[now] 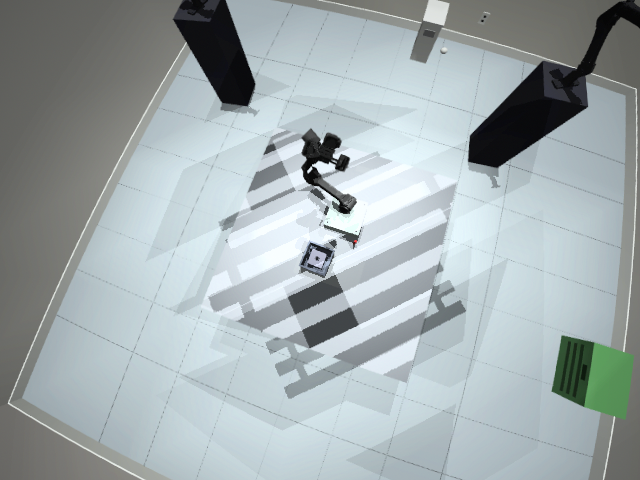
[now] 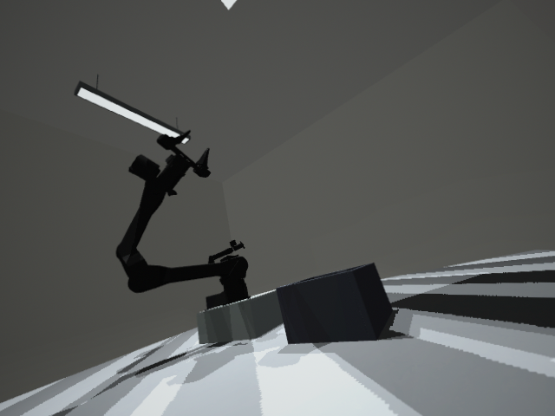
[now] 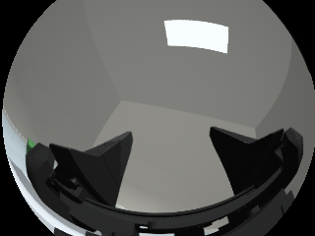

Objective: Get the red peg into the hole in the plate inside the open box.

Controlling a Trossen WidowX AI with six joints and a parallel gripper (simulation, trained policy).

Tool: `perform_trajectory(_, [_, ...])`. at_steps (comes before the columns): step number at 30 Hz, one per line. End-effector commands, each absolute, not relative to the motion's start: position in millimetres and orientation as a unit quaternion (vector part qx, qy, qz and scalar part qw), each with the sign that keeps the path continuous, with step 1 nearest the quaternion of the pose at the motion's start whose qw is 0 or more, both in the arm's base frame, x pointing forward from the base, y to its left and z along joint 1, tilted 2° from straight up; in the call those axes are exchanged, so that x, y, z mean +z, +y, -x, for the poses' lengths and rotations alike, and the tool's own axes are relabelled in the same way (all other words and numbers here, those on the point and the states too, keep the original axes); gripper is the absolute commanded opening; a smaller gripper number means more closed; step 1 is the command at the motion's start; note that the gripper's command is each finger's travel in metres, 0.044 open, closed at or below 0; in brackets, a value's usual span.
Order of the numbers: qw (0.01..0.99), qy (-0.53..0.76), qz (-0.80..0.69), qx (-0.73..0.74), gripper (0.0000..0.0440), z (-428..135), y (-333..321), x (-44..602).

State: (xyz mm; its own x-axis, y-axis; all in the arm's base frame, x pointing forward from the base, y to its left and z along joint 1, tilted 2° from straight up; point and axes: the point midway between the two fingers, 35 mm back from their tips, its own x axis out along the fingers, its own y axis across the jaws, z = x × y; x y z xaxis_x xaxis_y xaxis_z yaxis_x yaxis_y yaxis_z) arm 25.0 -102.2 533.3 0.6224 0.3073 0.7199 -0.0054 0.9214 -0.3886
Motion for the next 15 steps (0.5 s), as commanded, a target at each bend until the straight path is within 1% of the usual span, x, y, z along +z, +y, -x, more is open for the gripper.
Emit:
perform_trajectory(1, [0.886, -0.418, 0.177, 0.090, 0.0418, -27.6, -98.5, 532.3])
perform_trajectory(3, [0.895, -0.399, 0.176, 0.100, 0.0440, -34.8, -85.9, 529.4])
perform_trajectory(15, [0.941, -0.214, 0.186, 0.185, 0.0440, -99.0, 20.1, 476.2])
